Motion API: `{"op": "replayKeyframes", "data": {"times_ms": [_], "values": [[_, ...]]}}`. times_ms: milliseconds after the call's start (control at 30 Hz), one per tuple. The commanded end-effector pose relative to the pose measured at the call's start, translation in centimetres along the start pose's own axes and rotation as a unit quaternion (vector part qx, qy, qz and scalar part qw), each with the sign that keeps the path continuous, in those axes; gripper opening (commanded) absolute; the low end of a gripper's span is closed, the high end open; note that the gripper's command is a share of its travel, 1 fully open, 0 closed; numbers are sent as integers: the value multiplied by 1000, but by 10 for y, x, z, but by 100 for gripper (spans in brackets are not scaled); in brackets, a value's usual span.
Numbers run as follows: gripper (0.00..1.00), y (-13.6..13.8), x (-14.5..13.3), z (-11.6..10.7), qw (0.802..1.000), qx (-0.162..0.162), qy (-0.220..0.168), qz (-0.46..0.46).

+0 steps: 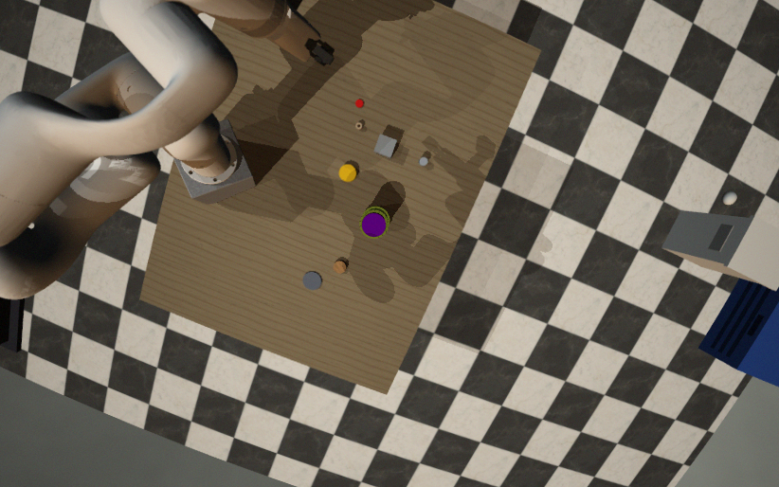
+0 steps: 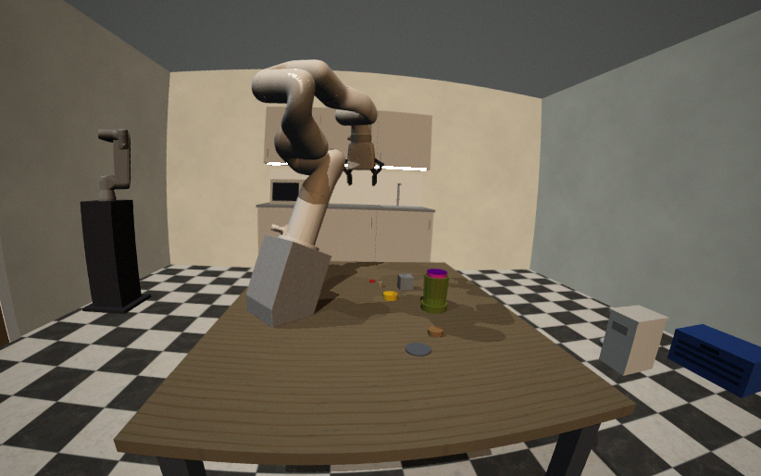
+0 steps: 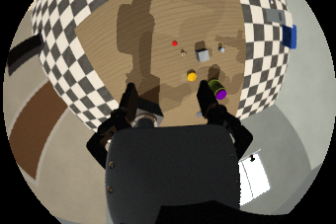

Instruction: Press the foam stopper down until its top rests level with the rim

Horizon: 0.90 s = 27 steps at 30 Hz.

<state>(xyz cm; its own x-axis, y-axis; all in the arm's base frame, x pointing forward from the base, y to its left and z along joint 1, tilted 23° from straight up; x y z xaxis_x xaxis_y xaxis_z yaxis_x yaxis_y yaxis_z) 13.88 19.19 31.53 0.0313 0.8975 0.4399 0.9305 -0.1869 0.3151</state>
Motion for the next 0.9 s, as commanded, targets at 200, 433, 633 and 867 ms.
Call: {"op": "replayKeyframes", "data": {"times_ms": [200,433,633,867], "values": [[100,1,1,-1,1000,-1,1,0],[100,1,1,-1,1000,-1,1,0],[0,2,1,0,1000,1,0,3],[0,27,5,26,998,25,-26,59]]}}
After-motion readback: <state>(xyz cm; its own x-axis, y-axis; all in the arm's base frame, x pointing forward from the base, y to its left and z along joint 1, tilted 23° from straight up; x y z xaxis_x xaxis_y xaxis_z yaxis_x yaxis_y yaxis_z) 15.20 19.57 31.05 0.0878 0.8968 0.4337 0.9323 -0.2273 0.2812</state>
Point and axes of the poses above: the point where the finger pads meet when closed, its own z axis out along the fingers, its own y axis across the jaws, x = y × z, the point moved 1 cm from there along -z, back along the fingers, and after that the axes turned 13 degrees about -z, right-handed, at the moved point
